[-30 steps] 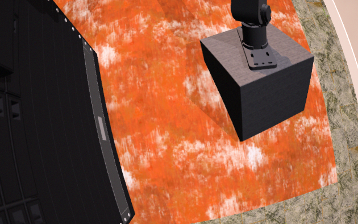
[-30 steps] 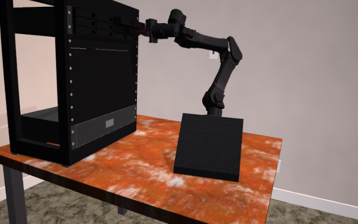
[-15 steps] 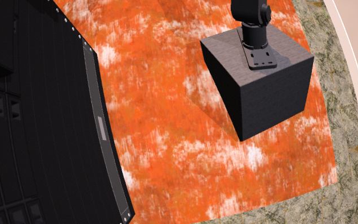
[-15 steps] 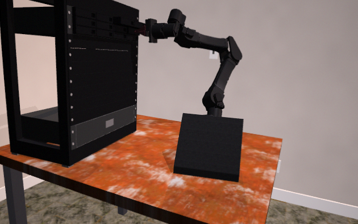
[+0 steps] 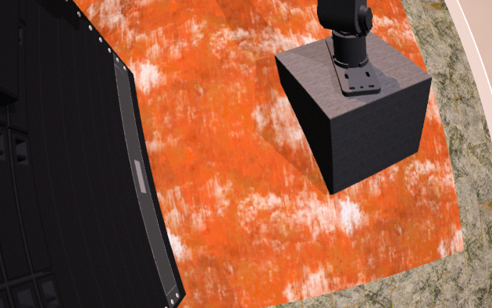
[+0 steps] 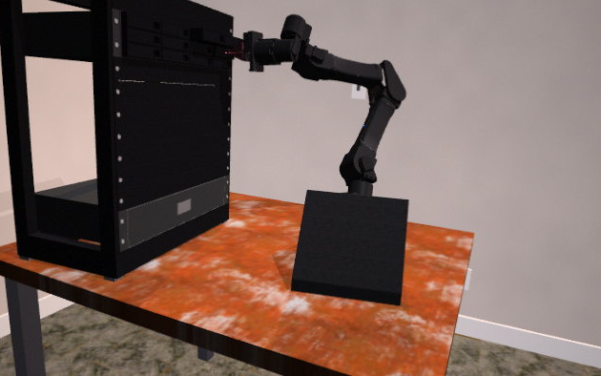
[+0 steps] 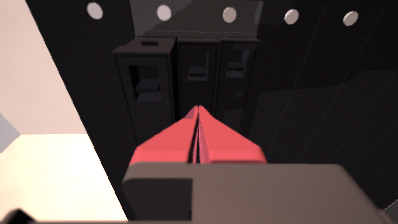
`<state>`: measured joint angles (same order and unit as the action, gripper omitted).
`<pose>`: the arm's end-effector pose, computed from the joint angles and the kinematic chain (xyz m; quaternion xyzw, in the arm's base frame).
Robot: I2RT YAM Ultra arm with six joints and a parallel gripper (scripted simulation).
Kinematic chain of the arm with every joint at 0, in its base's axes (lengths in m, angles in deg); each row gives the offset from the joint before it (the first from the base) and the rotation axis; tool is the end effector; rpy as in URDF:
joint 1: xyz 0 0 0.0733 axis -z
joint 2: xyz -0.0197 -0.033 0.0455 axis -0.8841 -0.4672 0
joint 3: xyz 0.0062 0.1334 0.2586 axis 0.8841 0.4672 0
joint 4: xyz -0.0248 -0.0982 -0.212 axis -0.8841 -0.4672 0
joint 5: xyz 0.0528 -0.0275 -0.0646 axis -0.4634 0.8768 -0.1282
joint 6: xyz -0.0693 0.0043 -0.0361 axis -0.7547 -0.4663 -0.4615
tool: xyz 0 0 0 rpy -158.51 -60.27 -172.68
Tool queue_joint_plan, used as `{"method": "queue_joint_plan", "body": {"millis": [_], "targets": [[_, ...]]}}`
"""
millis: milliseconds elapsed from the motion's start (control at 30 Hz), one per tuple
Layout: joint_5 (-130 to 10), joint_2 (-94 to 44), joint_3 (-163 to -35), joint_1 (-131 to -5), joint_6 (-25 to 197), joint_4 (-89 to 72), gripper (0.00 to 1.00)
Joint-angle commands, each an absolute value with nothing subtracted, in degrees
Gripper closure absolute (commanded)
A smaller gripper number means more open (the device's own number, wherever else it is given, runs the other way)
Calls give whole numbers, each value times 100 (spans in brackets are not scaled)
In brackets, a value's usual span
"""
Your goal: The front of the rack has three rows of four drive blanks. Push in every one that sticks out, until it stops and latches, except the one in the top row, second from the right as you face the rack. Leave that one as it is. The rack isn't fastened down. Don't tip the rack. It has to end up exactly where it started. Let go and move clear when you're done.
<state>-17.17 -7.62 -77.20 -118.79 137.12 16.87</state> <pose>0.1941 0.2105 0.3945 0.2465 0.6448 0.3878 0.6108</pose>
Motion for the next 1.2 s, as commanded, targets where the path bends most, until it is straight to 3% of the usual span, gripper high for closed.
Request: {"method": "queue_joint_plan", "body": {"millis": [0, 1167], "targets": [[-2084, -913, -8000, -11863, 13711, 1847, 100], [-2096, -983, -8072, -11854, 13714, 1844, 100]]}}
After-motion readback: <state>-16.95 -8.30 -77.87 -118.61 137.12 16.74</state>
